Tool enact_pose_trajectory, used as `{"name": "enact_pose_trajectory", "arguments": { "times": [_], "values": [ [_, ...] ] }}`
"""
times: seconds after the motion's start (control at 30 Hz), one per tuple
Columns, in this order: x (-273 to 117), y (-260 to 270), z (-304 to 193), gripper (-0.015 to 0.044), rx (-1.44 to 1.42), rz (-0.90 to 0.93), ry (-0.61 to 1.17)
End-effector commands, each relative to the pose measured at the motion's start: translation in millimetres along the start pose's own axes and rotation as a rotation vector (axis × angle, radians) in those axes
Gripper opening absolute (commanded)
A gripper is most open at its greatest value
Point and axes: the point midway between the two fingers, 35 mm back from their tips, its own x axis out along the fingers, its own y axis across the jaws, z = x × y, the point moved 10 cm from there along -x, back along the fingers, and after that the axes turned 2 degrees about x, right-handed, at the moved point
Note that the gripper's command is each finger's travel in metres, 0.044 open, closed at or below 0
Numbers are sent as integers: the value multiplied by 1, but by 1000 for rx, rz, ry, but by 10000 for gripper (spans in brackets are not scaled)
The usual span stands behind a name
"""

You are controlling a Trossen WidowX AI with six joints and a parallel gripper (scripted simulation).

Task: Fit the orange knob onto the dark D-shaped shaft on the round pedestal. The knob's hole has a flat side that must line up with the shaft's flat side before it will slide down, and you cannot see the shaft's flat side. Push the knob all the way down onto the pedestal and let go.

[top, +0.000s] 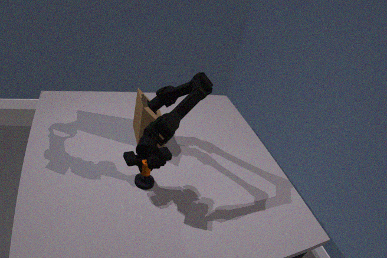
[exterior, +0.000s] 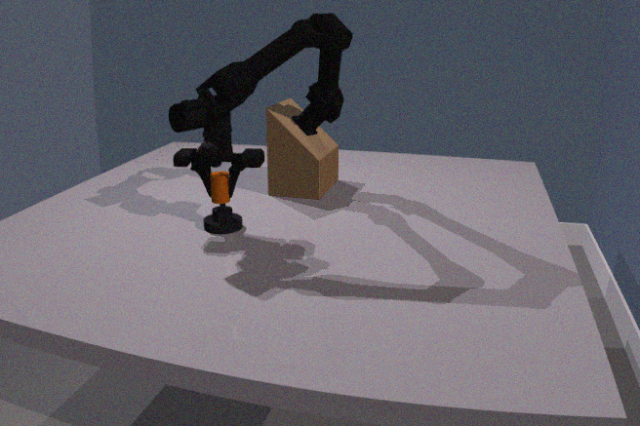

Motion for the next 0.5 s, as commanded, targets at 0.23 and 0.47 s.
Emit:
{"name": "enact_pose_trajectory", "arguments": {
  "times": [0.23,0.47],
  "values": [
    [-5,1,-1,0,-1,1,-5],
    [-6,3,-3,0,-200,1,-5]
  ]
}}
